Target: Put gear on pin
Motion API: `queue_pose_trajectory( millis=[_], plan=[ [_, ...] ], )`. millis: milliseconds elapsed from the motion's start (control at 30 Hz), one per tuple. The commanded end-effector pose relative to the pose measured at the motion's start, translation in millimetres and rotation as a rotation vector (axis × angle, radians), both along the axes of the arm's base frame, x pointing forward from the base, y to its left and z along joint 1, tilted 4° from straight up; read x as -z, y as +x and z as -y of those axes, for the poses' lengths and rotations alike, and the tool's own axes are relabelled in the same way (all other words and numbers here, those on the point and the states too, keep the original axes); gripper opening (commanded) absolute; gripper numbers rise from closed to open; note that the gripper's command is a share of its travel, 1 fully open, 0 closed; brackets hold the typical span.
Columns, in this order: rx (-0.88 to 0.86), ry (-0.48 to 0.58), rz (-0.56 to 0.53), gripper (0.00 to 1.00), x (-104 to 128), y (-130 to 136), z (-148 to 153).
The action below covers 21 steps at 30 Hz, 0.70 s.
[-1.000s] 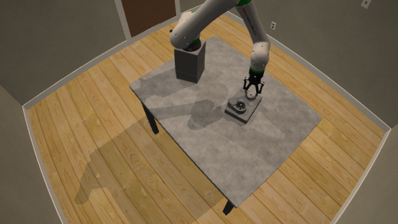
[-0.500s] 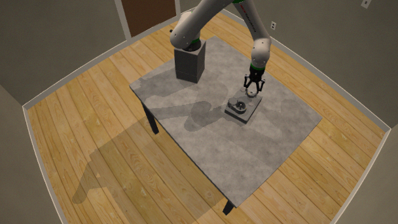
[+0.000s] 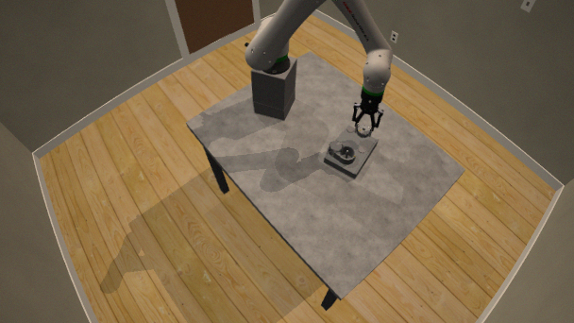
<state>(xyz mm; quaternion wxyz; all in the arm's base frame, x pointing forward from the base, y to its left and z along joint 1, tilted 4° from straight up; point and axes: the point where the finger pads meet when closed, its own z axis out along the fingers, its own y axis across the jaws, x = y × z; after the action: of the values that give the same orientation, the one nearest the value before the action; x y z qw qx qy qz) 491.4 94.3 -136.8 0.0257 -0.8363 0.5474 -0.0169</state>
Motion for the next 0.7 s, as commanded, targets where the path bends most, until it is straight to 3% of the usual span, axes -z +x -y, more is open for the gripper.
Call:
queue_pose_trajectory(
  millis=[0,667],
  plan=[
    [0.000,0.000,0.000,0.00,-4.9,-0.1,0.1],
    [0.000,0.000,0.000,0.00,-14.6,-0.6,0.4]
  ],
)
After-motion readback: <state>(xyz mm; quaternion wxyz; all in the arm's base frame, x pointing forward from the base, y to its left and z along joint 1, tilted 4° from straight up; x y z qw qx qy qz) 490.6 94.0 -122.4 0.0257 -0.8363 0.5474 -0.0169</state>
